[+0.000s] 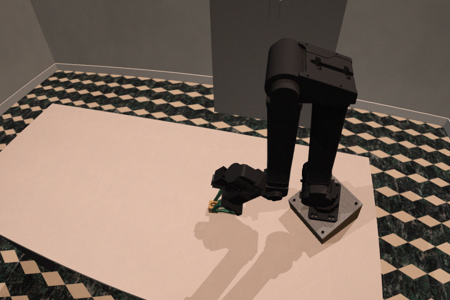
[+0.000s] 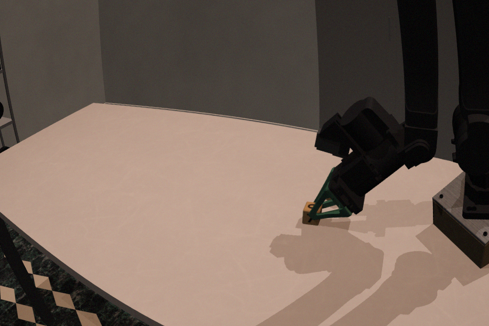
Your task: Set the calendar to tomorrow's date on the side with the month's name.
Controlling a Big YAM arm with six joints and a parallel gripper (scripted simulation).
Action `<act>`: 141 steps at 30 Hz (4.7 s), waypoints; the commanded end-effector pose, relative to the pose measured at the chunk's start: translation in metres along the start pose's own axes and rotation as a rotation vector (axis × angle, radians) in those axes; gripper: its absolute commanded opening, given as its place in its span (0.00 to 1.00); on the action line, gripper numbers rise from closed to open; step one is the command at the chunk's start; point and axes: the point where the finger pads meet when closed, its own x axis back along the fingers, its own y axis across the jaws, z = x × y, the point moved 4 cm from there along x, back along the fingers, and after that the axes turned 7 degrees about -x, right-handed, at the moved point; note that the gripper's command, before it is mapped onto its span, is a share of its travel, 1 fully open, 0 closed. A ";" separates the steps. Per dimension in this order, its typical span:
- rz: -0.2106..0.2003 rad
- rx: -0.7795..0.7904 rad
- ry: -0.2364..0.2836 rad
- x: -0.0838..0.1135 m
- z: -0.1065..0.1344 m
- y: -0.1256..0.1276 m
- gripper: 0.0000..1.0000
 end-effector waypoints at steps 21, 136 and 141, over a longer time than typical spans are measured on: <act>0.004 0.003 -0.010 0.004 -0.009 -0.001 0.26; 0.115 0.023 1.041 0.018 -0.100 0.016 0.26; 0.126 0.028 1.108 0.012 -0.108 0.017 0.26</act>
